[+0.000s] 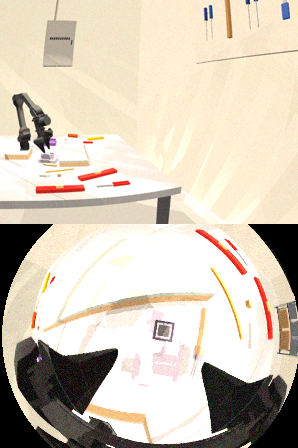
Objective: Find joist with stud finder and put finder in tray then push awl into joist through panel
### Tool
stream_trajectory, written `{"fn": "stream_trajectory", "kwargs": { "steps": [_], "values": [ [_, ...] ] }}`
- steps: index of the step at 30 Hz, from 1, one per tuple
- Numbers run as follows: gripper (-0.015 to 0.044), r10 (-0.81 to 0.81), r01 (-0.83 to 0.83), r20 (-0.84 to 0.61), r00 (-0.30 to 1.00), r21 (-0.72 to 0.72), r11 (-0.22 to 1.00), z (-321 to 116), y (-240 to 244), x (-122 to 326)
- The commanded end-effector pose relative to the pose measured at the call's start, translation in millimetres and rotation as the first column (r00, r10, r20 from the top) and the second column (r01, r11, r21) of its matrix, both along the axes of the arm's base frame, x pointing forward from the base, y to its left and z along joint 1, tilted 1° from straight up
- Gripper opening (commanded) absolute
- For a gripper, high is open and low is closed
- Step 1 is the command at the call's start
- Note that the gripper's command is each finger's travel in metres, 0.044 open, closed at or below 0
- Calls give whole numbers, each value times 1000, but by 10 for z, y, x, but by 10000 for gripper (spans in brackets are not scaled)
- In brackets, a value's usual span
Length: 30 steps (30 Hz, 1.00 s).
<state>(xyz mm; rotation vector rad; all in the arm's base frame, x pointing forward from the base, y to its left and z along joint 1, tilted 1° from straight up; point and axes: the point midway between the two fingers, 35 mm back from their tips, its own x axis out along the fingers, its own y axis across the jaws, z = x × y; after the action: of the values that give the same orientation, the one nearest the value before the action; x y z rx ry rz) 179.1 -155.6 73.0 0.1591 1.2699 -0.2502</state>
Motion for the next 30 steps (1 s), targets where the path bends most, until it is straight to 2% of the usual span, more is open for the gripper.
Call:
{"fn": "stream_trajectory", "kwargs": {
  "steps": [1,30],
  "values": [
    [440,0,1,9,1000,-5,1000,33,-10,63],
    [440,0,1,9,1000,-5,1000,-350,-24,107]
  ]
}}
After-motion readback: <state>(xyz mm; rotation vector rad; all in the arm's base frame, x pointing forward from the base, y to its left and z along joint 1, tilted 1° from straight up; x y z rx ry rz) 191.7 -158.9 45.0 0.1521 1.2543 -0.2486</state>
